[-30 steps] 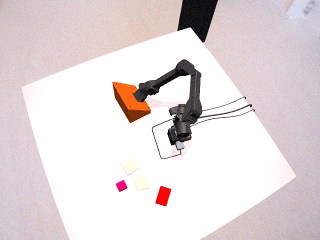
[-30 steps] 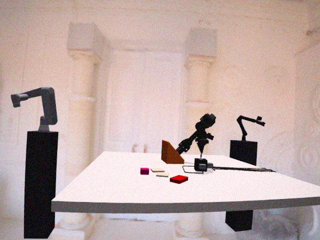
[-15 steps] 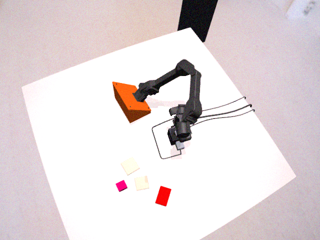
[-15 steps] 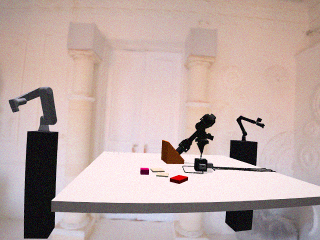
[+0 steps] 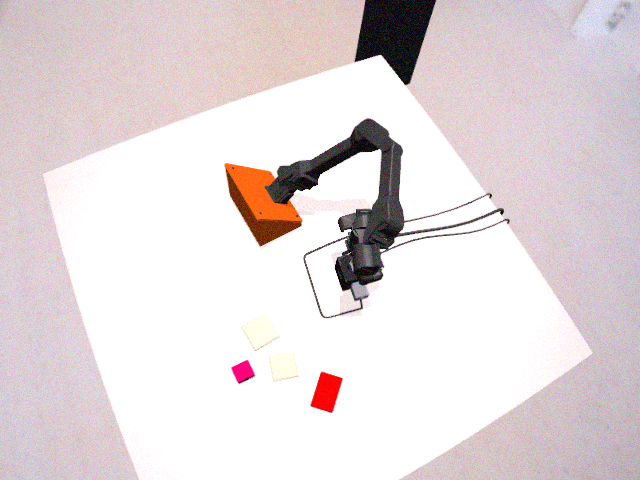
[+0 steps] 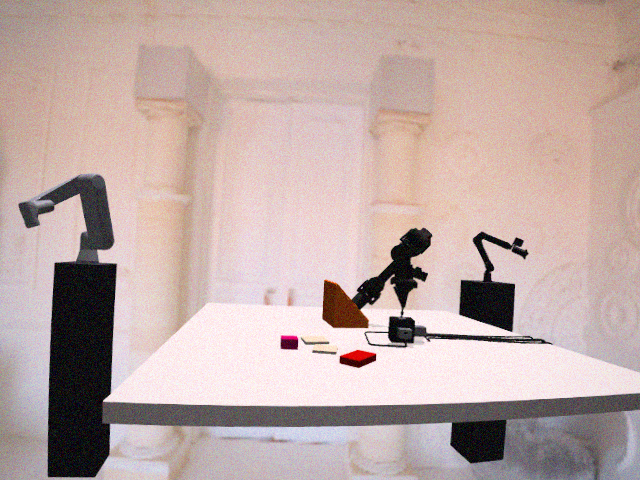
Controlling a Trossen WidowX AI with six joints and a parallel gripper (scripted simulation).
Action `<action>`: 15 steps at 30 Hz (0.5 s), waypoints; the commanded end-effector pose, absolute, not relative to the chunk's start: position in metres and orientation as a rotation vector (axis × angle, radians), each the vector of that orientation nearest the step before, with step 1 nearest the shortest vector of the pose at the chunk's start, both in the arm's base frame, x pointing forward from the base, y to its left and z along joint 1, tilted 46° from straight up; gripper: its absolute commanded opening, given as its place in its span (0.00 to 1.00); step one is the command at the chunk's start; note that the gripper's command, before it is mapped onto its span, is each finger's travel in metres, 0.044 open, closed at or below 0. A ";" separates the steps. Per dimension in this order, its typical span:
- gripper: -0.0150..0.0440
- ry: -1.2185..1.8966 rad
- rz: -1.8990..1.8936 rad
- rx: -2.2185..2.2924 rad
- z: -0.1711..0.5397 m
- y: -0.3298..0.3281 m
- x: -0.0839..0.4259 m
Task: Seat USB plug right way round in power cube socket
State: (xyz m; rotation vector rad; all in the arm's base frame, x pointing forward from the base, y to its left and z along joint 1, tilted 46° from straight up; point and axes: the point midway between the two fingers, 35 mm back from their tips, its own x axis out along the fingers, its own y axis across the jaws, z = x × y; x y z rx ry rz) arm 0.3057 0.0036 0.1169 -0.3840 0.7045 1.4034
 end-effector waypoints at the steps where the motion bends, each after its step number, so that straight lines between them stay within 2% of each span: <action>1: 0.25 0.701 1.400 -0.380 0.117 0.004 0.306; 15: 0.25 0.701 1.400 -0.380 0.116 0.006 0.306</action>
